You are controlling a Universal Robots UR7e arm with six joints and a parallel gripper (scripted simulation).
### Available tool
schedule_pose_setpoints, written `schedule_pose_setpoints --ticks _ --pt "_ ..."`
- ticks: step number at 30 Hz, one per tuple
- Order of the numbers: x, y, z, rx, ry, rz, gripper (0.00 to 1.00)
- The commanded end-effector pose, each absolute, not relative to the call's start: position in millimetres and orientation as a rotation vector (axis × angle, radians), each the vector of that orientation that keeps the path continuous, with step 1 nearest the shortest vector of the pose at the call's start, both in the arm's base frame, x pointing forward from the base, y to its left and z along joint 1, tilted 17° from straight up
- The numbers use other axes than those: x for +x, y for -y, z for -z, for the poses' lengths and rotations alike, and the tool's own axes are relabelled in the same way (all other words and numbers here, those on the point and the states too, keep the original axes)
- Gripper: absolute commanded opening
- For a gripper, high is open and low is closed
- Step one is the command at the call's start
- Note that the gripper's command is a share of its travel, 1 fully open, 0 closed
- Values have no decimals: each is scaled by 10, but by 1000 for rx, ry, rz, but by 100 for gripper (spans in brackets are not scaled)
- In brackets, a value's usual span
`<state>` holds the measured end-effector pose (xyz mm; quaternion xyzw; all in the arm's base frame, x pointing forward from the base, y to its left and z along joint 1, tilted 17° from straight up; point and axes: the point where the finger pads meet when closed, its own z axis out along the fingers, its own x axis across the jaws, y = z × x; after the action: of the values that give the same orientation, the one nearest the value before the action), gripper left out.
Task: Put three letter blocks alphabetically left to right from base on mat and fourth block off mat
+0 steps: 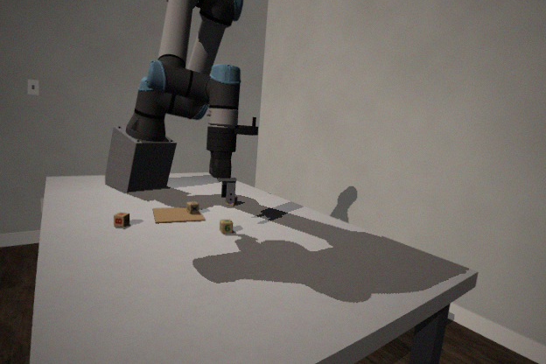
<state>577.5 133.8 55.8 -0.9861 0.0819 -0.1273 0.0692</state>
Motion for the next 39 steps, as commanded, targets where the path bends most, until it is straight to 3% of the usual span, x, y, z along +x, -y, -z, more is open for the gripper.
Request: schedule_pose_setpoints --ticks 1,39 --pt "5782 -1339 -550 -2968 -246 386 100" --pt "5900 -1389 -126 -2968 -246 386 100"
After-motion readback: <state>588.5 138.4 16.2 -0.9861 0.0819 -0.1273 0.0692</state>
